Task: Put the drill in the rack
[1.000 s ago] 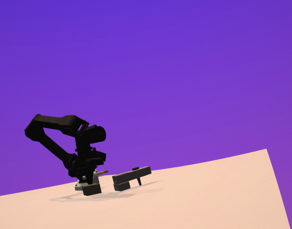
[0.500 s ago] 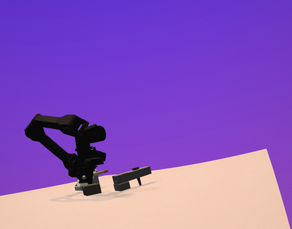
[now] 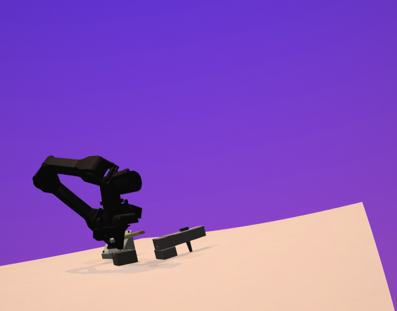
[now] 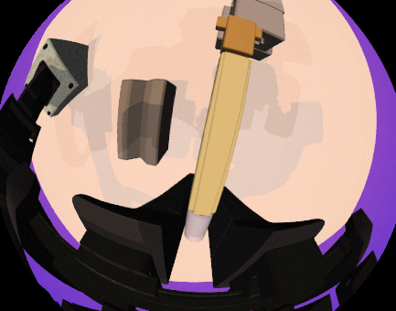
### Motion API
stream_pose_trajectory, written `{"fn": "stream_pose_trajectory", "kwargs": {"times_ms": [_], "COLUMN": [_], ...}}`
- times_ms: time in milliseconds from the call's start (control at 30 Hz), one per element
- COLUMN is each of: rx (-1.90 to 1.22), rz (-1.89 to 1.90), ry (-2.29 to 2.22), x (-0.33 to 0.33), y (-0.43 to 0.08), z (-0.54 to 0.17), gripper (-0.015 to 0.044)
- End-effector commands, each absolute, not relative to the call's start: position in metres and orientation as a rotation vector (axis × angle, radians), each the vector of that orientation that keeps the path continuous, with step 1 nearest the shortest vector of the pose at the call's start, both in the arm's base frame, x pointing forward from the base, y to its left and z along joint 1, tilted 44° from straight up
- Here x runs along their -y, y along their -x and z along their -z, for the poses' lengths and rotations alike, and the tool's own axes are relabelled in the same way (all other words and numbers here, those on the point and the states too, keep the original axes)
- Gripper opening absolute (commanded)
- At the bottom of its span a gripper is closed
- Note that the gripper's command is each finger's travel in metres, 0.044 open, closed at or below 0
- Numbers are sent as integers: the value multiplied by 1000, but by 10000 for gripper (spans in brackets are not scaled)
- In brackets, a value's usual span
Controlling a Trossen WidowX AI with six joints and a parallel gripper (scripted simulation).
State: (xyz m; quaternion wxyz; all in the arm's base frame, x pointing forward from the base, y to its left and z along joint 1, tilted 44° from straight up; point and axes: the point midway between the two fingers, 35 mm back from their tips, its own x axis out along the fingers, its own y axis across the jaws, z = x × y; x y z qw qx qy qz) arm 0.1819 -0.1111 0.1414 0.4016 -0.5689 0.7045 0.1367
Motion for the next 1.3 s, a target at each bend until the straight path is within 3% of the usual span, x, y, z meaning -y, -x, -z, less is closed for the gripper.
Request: {"fn": "stream_pose_trajectory", "kwargs": {"times_ms": [0,1267], "rx": [-1781,-1783], "rz": [-338,-342], "ry": [1438,1438], "x": [110,102], "y": [-173,-123], "z": [-141,-138], "gripper": [0,0]}}
